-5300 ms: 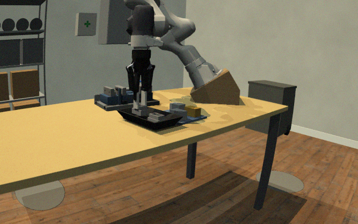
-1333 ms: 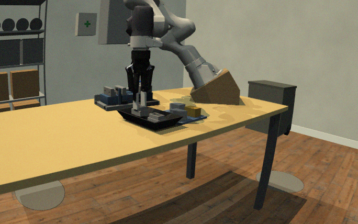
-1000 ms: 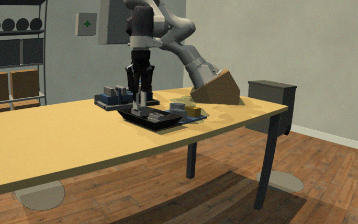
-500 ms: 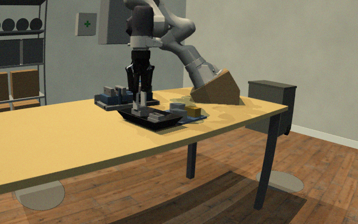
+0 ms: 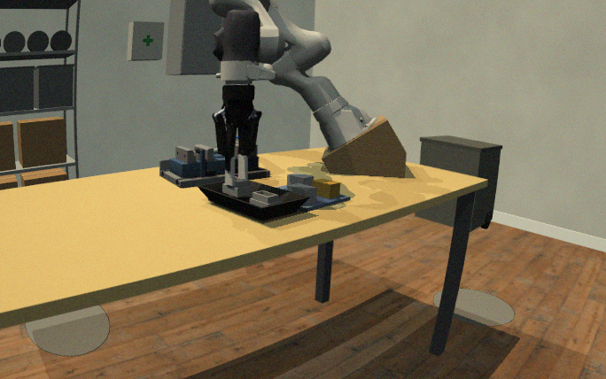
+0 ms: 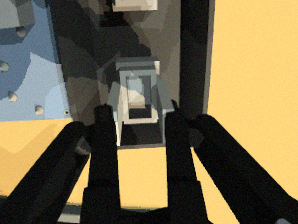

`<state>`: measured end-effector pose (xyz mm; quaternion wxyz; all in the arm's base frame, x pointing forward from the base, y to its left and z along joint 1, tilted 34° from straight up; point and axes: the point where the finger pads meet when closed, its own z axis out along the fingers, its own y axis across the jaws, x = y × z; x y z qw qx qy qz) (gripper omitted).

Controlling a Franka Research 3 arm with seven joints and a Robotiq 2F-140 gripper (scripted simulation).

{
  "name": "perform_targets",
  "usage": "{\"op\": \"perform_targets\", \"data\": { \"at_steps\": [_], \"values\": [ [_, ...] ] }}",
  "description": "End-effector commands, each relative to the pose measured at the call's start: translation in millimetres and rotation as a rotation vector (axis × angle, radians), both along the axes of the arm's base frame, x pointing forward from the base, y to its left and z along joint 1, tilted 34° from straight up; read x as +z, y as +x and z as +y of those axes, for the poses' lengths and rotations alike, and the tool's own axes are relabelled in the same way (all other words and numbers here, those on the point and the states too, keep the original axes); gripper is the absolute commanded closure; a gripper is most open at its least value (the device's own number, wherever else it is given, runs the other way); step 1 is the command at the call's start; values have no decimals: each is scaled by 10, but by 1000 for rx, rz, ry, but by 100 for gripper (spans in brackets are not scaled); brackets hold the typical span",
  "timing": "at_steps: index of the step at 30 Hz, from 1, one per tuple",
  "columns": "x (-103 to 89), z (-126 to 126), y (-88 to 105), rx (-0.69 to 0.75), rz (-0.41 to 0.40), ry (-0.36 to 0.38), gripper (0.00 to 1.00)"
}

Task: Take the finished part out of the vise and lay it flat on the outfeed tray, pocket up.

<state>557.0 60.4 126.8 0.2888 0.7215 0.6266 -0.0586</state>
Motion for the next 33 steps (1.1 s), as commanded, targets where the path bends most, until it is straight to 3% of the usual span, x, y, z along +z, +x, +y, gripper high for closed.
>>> {"op": "perform_targets", "data": {
  "at_steps": [1, 33],
  "values": [
    [-4, -5, 13, 2, -3, 1, 100],
    [-99, -62, 48, 4, -2, 1, 100]
  ]
}}
